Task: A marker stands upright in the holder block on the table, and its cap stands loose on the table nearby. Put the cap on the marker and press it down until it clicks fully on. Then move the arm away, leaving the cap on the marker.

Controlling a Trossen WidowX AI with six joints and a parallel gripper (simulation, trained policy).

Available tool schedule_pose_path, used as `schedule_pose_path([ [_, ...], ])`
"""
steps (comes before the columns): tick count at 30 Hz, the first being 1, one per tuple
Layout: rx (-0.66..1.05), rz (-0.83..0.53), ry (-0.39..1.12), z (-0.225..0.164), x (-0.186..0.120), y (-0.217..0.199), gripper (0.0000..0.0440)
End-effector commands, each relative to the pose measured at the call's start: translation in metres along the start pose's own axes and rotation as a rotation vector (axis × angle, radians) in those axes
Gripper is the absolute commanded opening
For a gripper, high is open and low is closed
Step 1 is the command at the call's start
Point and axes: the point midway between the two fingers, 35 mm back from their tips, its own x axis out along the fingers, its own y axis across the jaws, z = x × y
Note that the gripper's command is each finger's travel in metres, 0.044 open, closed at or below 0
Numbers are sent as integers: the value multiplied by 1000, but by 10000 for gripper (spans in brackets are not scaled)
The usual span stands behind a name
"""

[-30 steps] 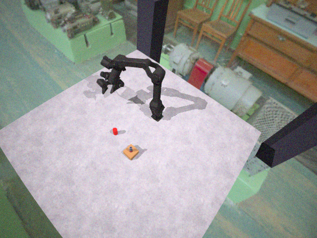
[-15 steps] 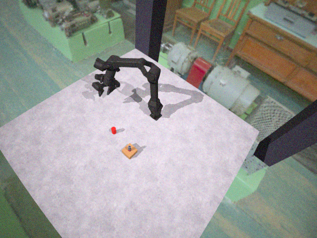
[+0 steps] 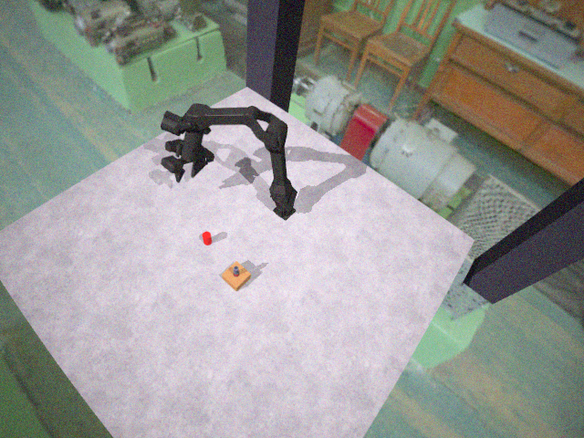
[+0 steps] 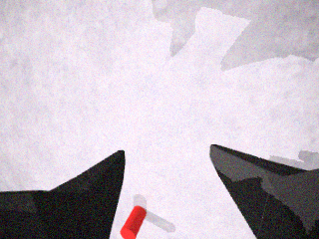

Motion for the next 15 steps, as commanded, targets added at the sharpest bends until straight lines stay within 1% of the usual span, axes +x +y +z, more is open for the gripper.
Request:
schedule_pose_path([
  [1,-5,-21,7,-1,4,5,309],
  [15,-31,-82,27,-8,15,23,310],
])
